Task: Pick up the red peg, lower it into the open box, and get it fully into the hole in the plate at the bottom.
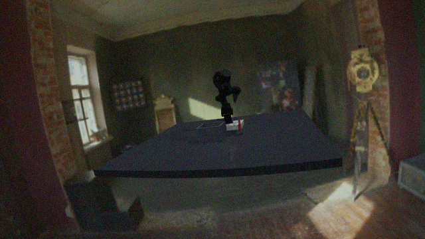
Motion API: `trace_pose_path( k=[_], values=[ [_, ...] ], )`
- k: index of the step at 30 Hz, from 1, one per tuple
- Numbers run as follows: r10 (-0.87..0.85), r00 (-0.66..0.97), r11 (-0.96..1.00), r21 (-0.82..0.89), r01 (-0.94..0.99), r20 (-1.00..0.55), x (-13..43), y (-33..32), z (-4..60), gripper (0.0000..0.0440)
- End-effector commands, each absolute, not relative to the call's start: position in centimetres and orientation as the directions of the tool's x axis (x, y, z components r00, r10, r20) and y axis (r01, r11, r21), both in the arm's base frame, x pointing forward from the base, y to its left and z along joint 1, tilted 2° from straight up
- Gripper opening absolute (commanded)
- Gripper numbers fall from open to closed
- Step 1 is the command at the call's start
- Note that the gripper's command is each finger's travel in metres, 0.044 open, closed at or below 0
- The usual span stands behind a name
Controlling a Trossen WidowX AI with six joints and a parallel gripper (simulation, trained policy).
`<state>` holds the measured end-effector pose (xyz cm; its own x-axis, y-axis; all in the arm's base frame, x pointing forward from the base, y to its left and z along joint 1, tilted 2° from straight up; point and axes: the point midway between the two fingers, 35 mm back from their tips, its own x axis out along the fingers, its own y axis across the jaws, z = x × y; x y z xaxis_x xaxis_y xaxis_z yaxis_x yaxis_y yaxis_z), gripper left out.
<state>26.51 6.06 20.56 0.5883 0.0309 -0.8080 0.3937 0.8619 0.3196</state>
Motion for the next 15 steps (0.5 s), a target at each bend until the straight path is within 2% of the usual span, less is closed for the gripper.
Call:
trace_pose_path(
  k=[1,15],
  values=[
    [0.015,0.489,0.838,0.278,0.469,-0.872,25.1,6.7,18.2,0.0440],
    [-0.051,0.159,0.692,0.080,0.718,-0.986,19.9,8.5,11.5,0.0440]
  ],
)
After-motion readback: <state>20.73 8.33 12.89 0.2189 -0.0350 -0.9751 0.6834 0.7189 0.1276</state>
